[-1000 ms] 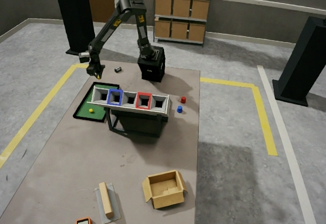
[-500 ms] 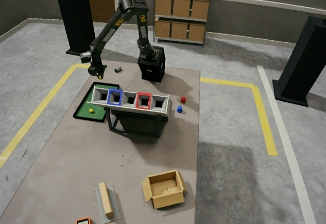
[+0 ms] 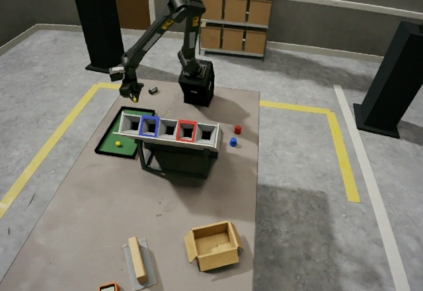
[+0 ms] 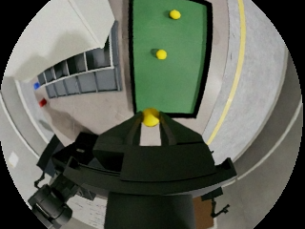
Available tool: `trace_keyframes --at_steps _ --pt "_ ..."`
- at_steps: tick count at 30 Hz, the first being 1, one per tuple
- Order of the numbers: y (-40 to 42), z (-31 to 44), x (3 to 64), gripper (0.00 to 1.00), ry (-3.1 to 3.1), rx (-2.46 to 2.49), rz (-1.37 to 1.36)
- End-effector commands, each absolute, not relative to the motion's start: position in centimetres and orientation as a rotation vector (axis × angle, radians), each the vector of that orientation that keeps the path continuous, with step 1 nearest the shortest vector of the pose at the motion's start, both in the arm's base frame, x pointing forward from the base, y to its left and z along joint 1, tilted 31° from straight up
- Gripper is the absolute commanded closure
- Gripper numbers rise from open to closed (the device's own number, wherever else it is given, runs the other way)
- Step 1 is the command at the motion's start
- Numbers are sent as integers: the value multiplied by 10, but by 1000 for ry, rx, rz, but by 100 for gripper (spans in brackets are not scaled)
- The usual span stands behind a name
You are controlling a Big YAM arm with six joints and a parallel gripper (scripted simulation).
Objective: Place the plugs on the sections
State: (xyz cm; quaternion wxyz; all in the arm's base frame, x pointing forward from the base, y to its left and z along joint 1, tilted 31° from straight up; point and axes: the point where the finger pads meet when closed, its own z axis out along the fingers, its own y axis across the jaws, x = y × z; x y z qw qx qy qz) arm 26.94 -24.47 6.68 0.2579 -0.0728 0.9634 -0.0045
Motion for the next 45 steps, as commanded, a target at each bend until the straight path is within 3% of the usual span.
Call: trace_keyframes --at_steps 1,15,23,45 --pt "-227 85 272 100 2604 -189 -20" --pt "-153 132 267 100 2604 -188 -20" --pt "-99 197 276 100 2561 -193 -56" --pt "9 261 271 100 2573 -184 -25"
